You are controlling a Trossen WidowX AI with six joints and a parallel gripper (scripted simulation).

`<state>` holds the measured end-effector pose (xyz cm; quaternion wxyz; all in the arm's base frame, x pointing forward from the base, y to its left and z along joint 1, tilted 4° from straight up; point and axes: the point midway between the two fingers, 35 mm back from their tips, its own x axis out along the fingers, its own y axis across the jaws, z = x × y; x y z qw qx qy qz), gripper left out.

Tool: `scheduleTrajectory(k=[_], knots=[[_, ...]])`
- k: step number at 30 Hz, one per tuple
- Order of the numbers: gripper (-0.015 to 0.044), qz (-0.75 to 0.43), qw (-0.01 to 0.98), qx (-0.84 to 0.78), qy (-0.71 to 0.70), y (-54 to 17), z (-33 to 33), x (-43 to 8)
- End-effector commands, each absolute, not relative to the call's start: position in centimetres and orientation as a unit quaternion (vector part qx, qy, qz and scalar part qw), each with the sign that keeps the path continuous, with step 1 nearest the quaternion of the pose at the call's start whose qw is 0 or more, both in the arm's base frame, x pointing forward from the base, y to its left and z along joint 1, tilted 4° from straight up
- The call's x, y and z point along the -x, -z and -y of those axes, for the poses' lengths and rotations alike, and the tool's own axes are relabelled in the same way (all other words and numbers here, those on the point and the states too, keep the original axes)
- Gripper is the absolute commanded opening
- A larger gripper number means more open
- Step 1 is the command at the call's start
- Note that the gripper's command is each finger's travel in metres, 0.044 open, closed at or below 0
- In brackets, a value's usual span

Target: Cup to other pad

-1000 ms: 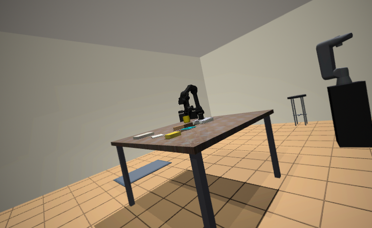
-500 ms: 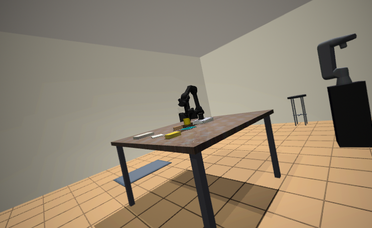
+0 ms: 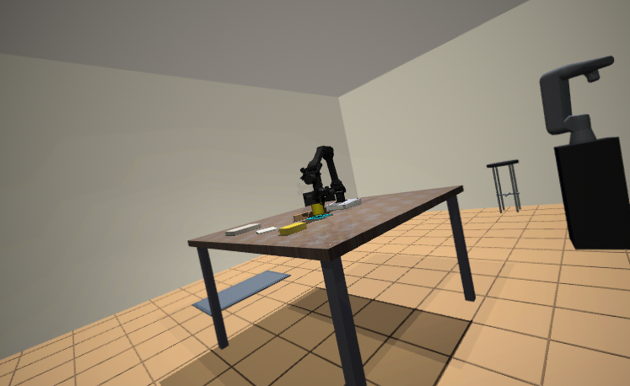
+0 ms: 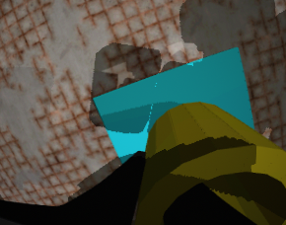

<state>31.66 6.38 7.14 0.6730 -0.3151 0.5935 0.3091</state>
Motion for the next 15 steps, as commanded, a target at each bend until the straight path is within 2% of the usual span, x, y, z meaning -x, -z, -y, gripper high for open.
scheduleTrajectory(k=[1,15], knots=[[0.0000,-0.599,0.669,0.314,-0.308,-6.38,-6.29,-31.49],[0.0000,-0.595,0.672,0.315,-0.310,-6.73,-6.38,-31.61]])
